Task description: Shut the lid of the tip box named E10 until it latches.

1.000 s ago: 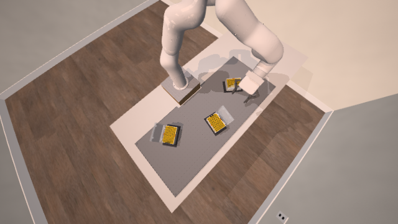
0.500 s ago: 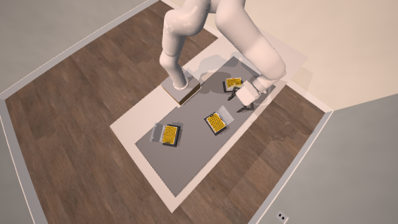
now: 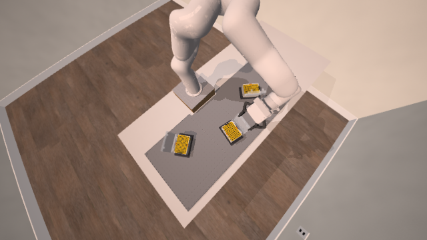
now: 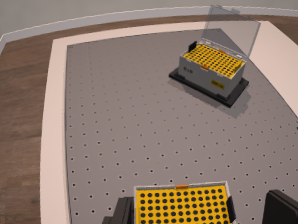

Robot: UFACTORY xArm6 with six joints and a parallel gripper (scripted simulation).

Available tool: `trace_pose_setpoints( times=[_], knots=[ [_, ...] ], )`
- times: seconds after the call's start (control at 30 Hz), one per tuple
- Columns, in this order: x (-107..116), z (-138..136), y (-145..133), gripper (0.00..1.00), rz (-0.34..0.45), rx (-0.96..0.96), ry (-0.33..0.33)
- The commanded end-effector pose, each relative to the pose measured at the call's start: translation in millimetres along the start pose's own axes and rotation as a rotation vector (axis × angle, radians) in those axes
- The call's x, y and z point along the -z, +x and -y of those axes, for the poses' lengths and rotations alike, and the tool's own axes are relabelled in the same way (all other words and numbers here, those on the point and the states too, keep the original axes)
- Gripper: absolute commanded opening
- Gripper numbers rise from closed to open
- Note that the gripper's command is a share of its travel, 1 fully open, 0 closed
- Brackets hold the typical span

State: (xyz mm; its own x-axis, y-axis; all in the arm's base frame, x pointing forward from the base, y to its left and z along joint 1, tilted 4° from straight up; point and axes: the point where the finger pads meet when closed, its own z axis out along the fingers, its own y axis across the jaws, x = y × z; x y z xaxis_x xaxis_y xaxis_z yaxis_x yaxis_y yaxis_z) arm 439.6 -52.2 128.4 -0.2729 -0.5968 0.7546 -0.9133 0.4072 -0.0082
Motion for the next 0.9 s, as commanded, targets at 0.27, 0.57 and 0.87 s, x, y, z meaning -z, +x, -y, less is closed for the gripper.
trace_pose_setpoints(
  times=[0.27,0.57,0.87],
  knots=[
    [-22.8,8.8,24.8,1.0,0.003,-0.097,-0.091],
    [-47.6,10.7,49.5,1.0,0.004,-0.262,-0.256],
    [-79.5,13.2,81.4,1.0,0.004,-0.474,-0.468]
  ],
)
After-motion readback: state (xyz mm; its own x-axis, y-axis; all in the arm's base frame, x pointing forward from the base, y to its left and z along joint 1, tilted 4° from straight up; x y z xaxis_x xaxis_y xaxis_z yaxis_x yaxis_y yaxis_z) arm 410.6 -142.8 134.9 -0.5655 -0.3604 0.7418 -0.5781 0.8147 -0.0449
